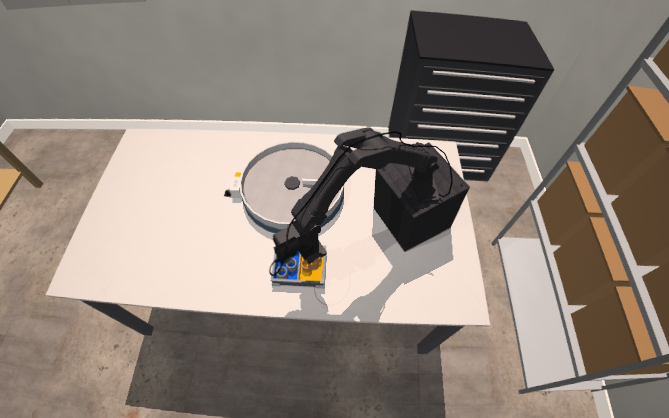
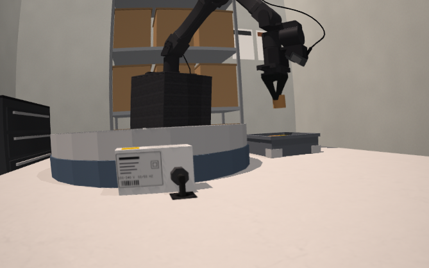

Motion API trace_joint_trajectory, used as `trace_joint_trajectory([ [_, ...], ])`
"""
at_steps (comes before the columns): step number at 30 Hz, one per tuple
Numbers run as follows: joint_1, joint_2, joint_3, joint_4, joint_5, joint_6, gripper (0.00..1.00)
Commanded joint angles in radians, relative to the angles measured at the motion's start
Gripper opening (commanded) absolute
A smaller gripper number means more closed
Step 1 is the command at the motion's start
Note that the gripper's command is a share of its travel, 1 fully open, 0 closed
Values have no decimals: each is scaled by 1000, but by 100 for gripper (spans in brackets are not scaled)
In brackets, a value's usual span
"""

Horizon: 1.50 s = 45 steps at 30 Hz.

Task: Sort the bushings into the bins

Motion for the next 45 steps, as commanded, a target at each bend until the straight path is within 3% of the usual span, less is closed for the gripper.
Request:
trace_joint_trajectory([
  [1,5,-12,22,-7,5,6,0],
  [28,5,-12,22,-7,5,6,0],
  [37,-5,-36,-33,14,4,-2,0],
  [45,-6,-37,-4,13,4,-2,0],
])
